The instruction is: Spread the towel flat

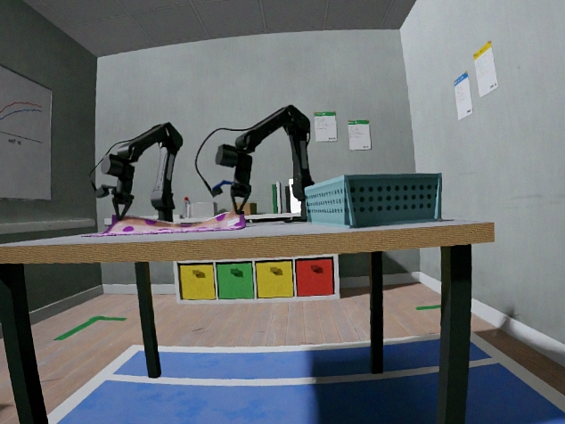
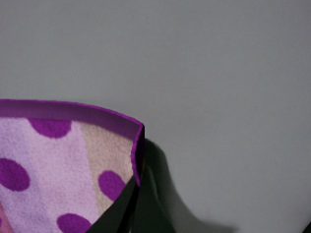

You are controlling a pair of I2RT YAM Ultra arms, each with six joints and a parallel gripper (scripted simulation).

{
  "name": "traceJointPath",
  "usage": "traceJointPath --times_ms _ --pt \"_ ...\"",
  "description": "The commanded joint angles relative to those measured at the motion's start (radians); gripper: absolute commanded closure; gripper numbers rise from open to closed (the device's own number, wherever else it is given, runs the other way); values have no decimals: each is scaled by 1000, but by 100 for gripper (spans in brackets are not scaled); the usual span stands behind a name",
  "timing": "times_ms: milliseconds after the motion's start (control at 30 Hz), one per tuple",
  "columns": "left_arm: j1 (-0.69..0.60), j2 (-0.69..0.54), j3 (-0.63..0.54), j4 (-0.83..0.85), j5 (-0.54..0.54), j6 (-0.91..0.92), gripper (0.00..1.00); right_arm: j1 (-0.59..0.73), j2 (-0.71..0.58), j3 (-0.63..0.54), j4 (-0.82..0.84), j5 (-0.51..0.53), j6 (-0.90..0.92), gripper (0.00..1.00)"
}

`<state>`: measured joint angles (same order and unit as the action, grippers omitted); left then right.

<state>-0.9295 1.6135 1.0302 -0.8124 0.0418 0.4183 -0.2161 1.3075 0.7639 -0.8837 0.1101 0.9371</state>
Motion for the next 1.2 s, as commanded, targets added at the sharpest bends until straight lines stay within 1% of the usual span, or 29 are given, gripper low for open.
traceJointPath --times_ms 0,33,67,167,200,233,300,333,400,433,500,533,600,633,767,800,867,900,967,1000,1067,1100,1167 --pt "41 15 51 -21 22 45 100 13 -53 -20 -40 21 -32 100" --pt "41 16 53 -22 22 46 100 13 -57 -2 -41 21 -32 100" --pt "75 21 75 -28 27 65 100 15 -84 -23 -61 22 -49 100" --pt "76 23 77 -29 28 65 100 16 -86 -19 -62 22 -49 100" --pt "66 9 80 -32 29 66 100 11 -91 7 -66 22 -48 100" --pt "111 33 107 -38 34 83 100 21 -121 -5 -89 22 -66 100" --pt "111 35 109 -40 35 83 100 21 -122 -4 -92 22 -66 100" --pt "145 45 139 -47 40 98 100 26 -153 0 -118 21 -84 100" --pt "145 49 143 -50 41 98 100 27 -155 2 -122 21 -84 100" --pt "178 62 177 -58 46 109 100 34 -186 16 -151 20 -101 100" --pt "178 66 182 -61 48 110 100 35 -189 19 -155 20 -101 100" --pt "210 82 220 -68 52 117 100 43 -218 22 -188 17 -119 100" --pt "210 86 225 -72 54 118 100 44 -221 24 -193 17 -118 100" --pt "239 105 267 -79 58 122 100 54 -248 29 -228 8 -137 100" --pt "226 111 276 -85 60 122 100 57 -252 34 -237 8 -135 100" --pt "266 133 321 -93 64 122 100 69 -277 42 -275 -9 -154 100" --pt "266 136 325 -96 64 122 100 72 -278 44 -279 -2 -152 100" --pt "291 159 373 -104 67 113 100 87 -300 55 -319 -15 -171 100" --pt "291 165 381 -109 68 113 100 90 -301 59 -325 -8 -168 100" --pt "313 189 432 -117 71 97 100 109 -320 73 -367 -22 -187 100" --pt "313 196 441 -123 72 96 100 113 -320 78 -373 -17 -183 100" --pt "332 223 495 -131 74 86 100 136 -335 94 -416 -30 -203 100" --pt "332 230 506 -138 74 85 100 142 -336 99 -423 -26 -198 100"
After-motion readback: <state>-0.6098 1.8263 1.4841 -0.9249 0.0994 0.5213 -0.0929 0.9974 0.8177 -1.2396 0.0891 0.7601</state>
